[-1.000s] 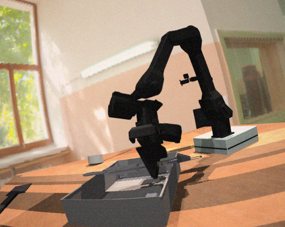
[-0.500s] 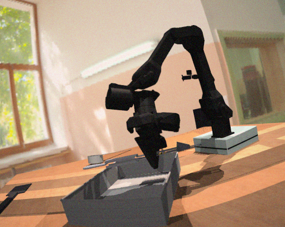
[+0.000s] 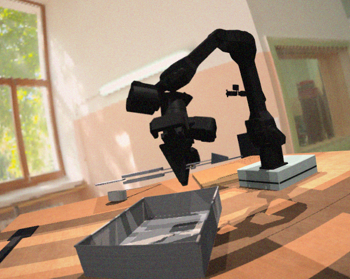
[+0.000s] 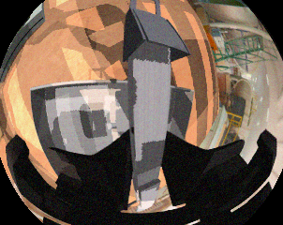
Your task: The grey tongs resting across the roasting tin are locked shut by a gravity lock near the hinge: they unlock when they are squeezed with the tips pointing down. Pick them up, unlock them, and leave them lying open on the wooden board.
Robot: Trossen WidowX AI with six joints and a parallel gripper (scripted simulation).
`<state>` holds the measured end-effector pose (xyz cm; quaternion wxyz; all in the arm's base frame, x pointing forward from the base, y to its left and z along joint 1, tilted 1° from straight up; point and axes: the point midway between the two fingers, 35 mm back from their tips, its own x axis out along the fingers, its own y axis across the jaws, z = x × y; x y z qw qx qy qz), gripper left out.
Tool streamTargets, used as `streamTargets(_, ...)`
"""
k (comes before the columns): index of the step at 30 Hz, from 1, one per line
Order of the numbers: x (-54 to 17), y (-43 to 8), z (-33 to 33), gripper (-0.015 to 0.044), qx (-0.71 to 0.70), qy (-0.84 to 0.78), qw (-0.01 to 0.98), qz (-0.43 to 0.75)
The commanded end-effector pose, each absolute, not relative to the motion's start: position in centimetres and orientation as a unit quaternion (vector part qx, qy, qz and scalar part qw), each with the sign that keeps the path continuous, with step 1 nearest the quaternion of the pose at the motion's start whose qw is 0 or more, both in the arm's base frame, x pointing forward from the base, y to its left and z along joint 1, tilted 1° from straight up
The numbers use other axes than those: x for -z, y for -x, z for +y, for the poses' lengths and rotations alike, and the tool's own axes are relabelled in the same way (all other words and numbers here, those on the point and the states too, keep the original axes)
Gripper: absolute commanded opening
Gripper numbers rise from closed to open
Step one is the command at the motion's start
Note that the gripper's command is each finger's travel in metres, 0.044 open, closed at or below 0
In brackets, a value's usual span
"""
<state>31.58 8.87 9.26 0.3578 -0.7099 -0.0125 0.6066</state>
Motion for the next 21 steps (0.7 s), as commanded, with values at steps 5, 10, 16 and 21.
streamTargets(5, -9.61, -31.69, 8.98, -0.0150, -0.613, 0.706, 0.354, 0.015)
streamTargets(10, -9.32, -31.56, 9.16, -0.0150, -0.632, 0.691, 0.342, 0.077)
streamTargets(16, -9.19, -31.30, 9.30, -0.0150, -0.646, 0.676, 0.321, 0.152)
streamTargets(21, -9.28, -31.06, 9.37, -0.0150, -0.648, 0.667, 0.299, 0.213)
